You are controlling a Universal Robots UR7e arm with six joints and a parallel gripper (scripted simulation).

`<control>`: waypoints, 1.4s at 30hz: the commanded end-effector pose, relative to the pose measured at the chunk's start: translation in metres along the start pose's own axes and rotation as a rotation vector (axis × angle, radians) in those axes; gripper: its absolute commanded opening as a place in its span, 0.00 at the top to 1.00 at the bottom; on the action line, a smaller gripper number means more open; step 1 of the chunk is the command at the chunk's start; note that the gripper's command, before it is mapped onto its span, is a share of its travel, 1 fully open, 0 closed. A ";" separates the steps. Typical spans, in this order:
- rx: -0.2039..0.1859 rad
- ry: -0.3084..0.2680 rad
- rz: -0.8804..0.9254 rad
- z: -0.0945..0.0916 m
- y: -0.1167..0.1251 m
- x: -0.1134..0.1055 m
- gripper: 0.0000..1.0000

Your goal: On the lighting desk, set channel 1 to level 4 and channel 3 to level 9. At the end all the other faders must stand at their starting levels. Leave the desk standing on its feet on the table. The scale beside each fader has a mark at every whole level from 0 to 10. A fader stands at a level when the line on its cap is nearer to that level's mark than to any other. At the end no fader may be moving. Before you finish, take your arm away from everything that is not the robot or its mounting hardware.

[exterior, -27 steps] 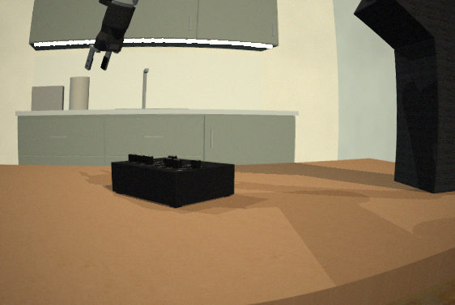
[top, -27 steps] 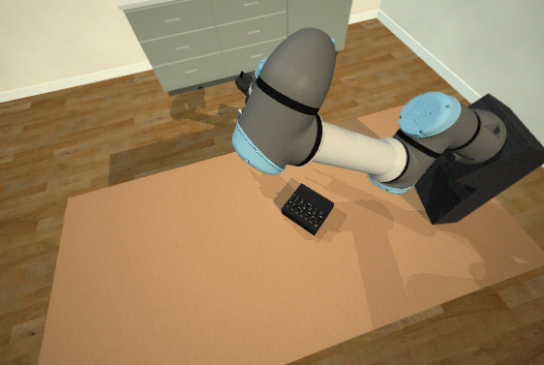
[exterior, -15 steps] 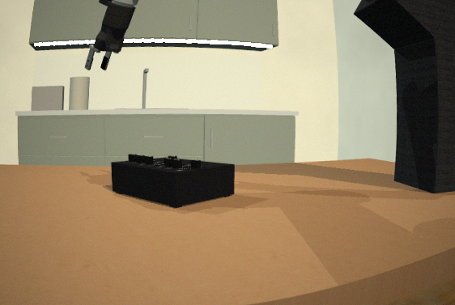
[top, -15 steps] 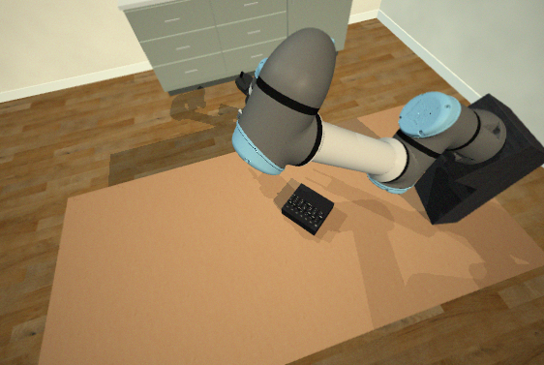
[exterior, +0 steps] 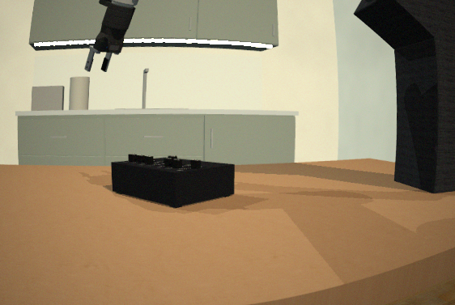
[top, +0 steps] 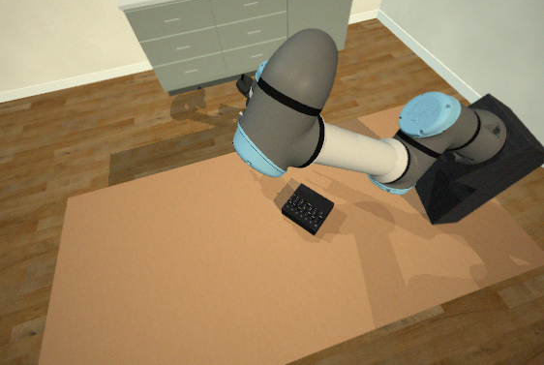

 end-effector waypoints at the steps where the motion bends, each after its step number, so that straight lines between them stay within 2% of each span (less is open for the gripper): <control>1: 0.008 -0.059 0.098 -0.002 -0.025 -0.049 0.00; 3: 0.008 -0.096 0.157 -0.005 -0.038 -0.079 0.00; 4: 0.008 -0.096 0.157 -0.005 -0.038 -0.079 0.00; 5: 0.007 -0.116 0.189 -0.008 -0.044 -0.095 0.00; 7: 0.007 -0.116 0.189 -0.008 -0.044 -0.095 0.00; 10: -0.002 -0.185 0.289 -0.018 -0.064 -0.151 0.00; 11: -0.002 -0.185 0.289 -0.018 -0.064 -0.151 0.00; 12: -0.007 -0.210 0.322 -0.023 -0.069 -0.170 0.00; 13: -0.007 -0.210 0.322 -0.023 -0.069 -0.170 0.00; 14: -0.013 -0.234 0.355 -0.029 -0.075 -0.190 0.00; 15: -0.013 -0.234 0.355 -0.029 -0.075 -0.190 0.00; 16: -0.020 -0.258 0.386 -0.035 -0.079 -0.209 0.00; 17: -0.020 -0.258 0.386 -0.035 -0.079 -0.209 0.00; 19: -0.037 -0.304 0.444 -0.048 -0.086 -0.247 0.00; 20: -0.037 -0.304 0.444 -0.048 -0.086 -0.247 0.00; 21: -0.046 -0.325 0.470 -0.054 -0.089 -0.264 0.00; 24: -0.046 -0.325 0.470 -0.054 -0.089 -0.264 0.00; 28: -0.082 -0.393 0.550 -0.078 -0.094 -0.320 0.00; 29: -0.082 -0.393 0.550 -0.078 -0.094 -0.320 0.00; 31: -0.095 -0.416 0.575 -0.087 -0.095 -0.339 0.00; 34: -0.108 -0.434 0.595 -0.094 -0.095 -0.354 0.00; 42: -0.111 -0.439 0.601 -0.096 -0.095 -0.359 0.00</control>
Point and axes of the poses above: the point where the finger pads meet when closed, its own z axis out along the fingers, its own y axis across the jaws, x = y × z, the point moved 4 cm from there along -z, back along the fingers
